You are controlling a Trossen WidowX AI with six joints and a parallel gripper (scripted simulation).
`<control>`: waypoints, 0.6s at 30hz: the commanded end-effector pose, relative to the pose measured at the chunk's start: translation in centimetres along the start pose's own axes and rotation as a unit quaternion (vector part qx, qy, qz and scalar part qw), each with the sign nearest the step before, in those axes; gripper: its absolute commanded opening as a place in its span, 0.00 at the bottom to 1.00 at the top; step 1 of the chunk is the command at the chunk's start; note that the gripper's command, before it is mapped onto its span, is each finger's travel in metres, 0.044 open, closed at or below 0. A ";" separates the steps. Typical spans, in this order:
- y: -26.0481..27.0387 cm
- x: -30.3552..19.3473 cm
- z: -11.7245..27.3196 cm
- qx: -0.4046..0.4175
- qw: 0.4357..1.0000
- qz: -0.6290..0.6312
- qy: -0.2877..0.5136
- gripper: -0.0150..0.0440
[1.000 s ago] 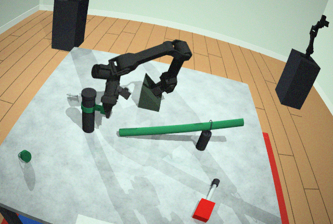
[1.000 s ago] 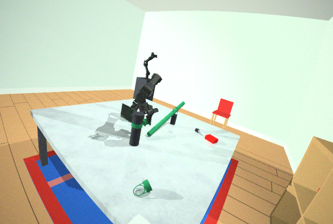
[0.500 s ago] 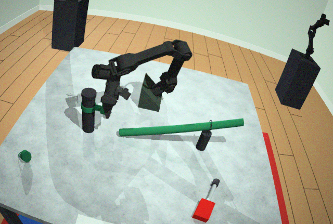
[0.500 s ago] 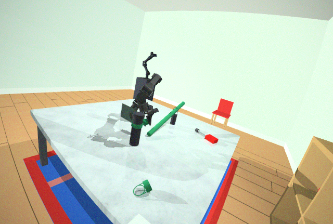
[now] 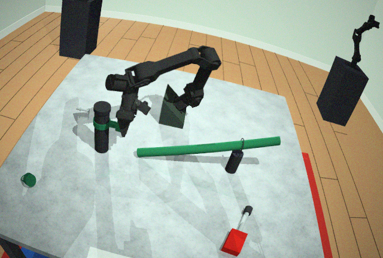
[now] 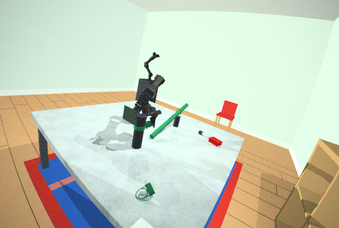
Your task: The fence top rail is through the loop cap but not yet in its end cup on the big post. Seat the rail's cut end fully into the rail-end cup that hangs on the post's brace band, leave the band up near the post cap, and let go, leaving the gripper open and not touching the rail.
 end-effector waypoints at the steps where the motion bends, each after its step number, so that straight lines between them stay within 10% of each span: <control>1: -0.4 0.7 0.6 -0.001 1.000 0.001 0.001 0.88; 4: -0.8 1.7 1.5 -0.001 1.000 0.001 0.001 1.00; 18: -2.7 5.9 4.9 -0.002 0.987 -0.161 0.008 1.00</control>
Point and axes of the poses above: the point midway between the two fingers, 35 mm back from their tips, its own z axis back along the fingers, its own y axis across the jaws, x = y × z, the point moved 10 cm from there along z, back along the fingers, and after that the axes turned 4 degrees about -z, right-handed, at the moved point
